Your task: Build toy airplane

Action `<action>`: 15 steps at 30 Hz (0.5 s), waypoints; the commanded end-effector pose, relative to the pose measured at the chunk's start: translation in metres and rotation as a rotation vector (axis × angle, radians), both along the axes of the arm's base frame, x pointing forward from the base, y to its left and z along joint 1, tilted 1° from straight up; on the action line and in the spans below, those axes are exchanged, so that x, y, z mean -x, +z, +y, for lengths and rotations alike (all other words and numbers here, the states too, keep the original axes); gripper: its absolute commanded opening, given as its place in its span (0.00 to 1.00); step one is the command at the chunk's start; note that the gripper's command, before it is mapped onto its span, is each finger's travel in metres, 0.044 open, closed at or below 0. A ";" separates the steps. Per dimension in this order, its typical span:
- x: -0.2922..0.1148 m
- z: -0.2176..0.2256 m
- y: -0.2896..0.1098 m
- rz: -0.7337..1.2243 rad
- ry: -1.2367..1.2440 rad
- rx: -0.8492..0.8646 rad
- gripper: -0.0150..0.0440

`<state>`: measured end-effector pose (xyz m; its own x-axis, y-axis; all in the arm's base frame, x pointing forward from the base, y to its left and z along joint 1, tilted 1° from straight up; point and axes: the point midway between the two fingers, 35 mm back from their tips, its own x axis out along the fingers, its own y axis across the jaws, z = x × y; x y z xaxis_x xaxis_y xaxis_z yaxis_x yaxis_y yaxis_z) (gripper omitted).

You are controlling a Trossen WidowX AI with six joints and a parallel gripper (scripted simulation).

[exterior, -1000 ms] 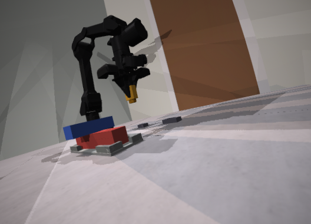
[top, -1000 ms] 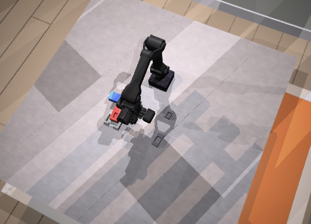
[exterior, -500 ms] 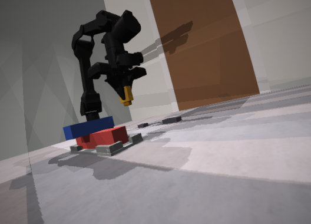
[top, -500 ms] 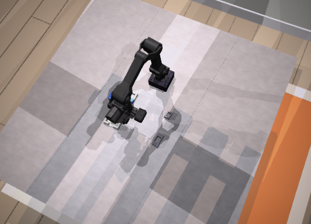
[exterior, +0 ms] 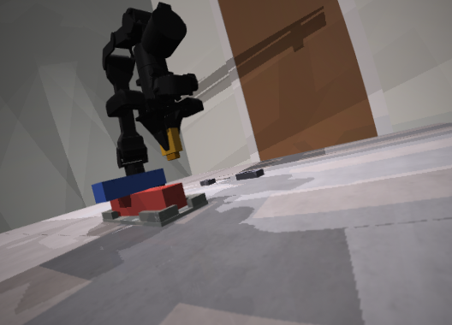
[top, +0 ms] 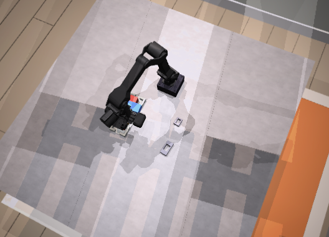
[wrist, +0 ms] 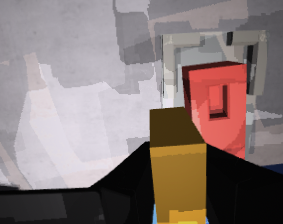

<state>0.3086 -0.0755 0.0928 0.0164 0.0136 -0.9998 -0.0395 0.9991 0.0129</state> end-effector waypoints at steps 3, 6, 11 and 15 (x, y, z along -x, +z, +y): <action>-0.004 -0.017 -0.003 -0.005 0.015 0.008 0.25; -0.005 -0.027 -0.005 -0.007 0.023 0.011 0.25; -0.005 -0.042 -0.008 -0.009 0.036 0.014 0.25; -0.005 -0.045 -0.008 -0.009 0.037 0.015 0.34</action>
<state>0.3117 -0.1178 0.0844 0.0224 0.0059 -0.9997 -0.0694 0.9976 0.0044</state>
